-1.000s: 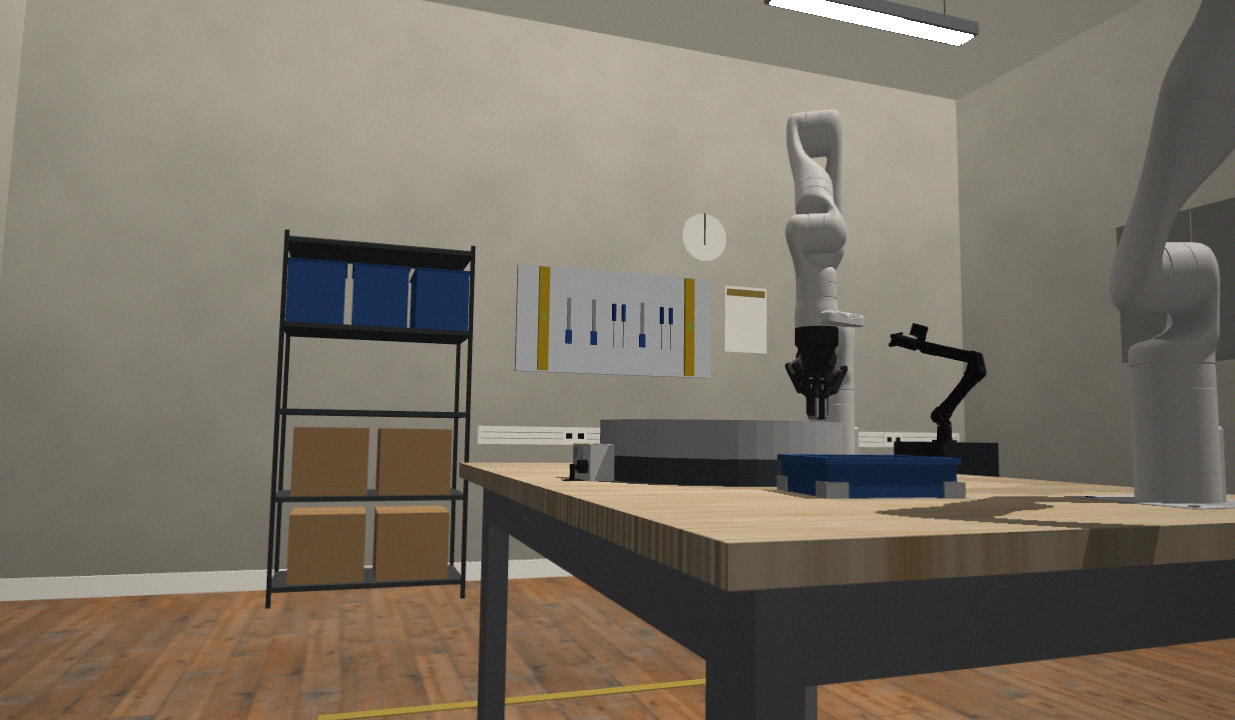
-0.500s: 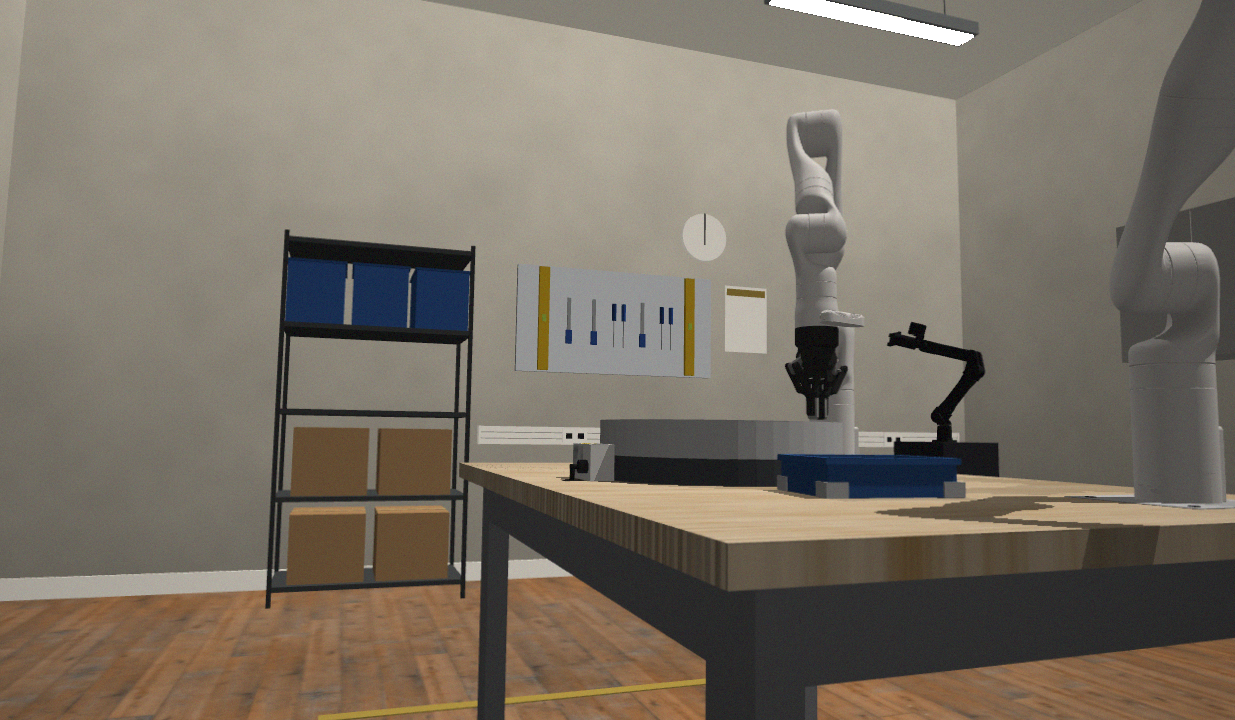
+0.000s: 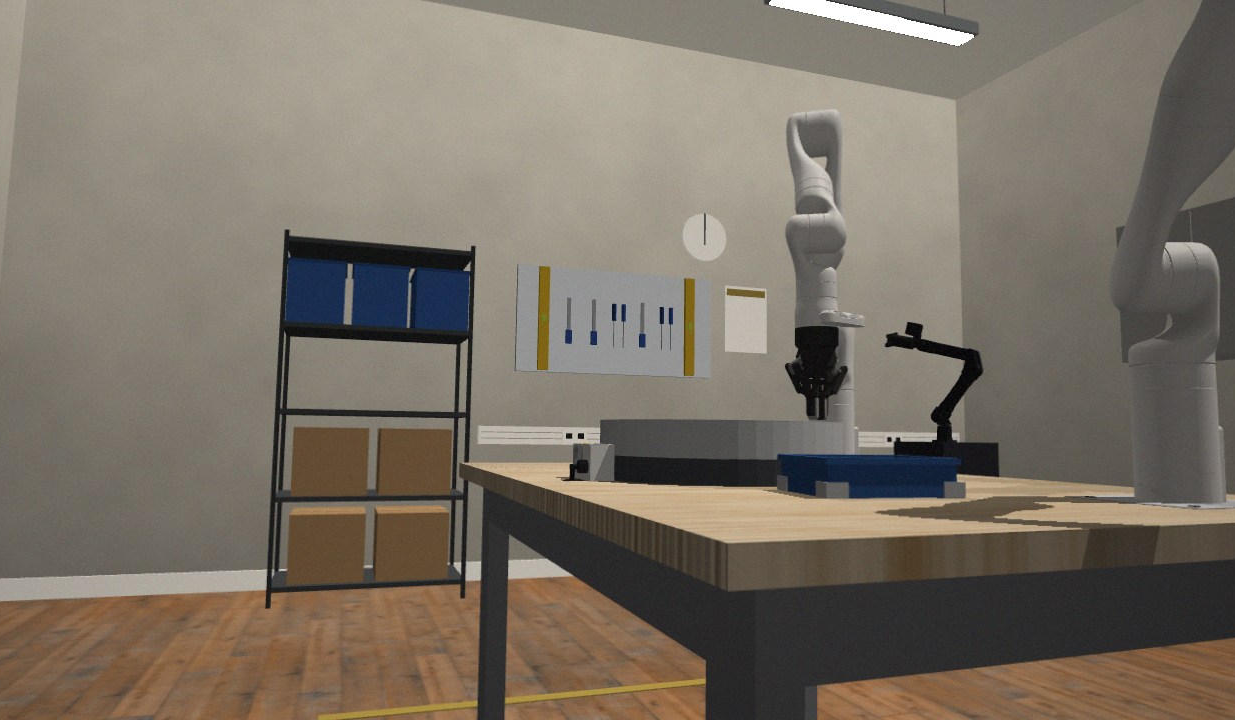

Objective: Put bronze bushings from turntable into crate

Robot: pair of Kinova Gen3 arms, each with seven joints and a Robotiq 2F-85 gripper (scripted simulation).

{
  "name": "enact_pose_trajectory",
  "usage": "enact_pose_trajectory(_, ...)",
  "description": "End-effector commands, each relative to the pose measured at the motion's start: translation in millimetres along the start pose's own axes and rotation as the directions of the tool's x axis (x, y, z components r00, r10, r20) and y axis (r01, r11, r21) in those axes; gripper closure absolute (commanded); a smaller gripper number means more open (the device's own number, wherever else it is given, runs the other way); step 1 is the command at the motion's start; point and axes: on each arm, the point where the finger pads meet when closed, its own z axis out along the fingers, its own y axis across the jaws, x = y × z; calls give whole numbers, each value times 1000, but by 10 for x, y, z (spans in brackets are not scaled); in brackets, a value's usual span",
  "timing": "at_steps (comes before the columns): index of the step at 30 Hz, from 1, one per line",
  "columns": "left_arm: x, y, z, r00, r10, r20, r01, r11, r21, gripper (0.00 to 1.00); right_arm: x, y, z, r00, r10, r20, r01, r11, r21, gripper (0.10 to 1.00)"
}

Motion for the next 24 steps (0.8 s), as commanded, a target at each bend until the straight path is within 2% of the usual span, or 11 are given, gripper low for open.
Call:
enact_pose_trajectory(1,-4,1,-8,1000,0,2,0,1000,0,1,3,3,8,1000,0,-1,0,1000,-1,886)
enact_pose_trajectory(8,-4,1,-8,1000,0,2,0,1000,0,1,3,3,83,1000,0,-1,0,1000,-1,886)
enact_pose_trajectory(24,-4,1,-8,1000,0,2,0,1000,0,1,3,3,84,1000,0,-1,0,1000,-1,886)
